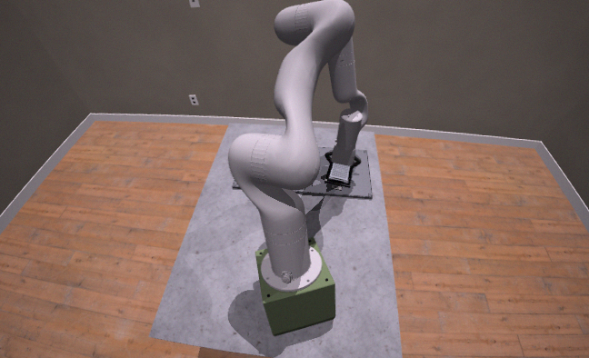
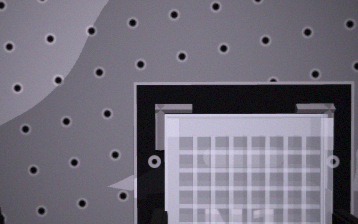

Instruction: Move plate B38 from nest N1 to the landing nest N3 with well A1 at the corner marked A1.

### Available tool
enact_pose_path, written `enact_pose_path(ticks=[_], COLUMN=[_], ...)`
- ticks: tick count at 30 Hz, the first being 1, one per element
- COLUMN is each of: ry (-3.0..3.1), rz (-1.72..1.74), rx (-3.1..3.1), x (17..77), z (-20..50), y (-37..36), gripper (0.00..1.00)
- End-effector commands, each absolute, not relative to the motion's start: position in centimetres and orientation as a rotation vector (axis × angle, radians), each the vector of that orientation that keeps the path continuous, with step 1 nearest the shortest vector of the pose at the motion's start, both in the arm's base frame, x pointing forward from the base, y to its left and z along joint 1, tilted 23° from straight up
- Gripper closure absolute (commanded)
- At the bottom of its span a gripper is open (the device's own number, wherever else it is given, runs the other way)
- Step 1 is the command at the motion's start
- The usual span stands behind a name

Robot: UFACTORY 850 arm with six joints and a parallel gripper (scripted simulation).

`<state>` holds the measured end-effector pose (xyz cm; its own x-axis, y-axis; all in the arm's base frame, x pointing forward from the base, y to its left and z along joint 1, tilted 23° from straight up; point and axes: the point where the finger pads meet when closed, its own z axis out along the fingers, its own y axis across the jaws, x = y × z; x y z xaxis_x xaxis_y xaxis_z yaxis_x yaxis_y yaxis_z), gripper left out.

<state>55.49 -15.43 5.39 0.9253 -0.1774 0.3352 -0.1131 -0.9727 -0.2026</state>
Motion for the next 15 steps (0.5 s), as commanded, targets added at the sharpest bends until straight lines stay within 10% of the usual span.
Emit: enact_pose_path(ticks=[1, 15], ry=[0.221, 0.221], rz=[-0.533, -0.533], rx=[-2.905, -2.905], x=[55.50, 55.21], z=[5.58, 6.32], y=[-15.49, -15.61], gripper=[1.00, 1.00])
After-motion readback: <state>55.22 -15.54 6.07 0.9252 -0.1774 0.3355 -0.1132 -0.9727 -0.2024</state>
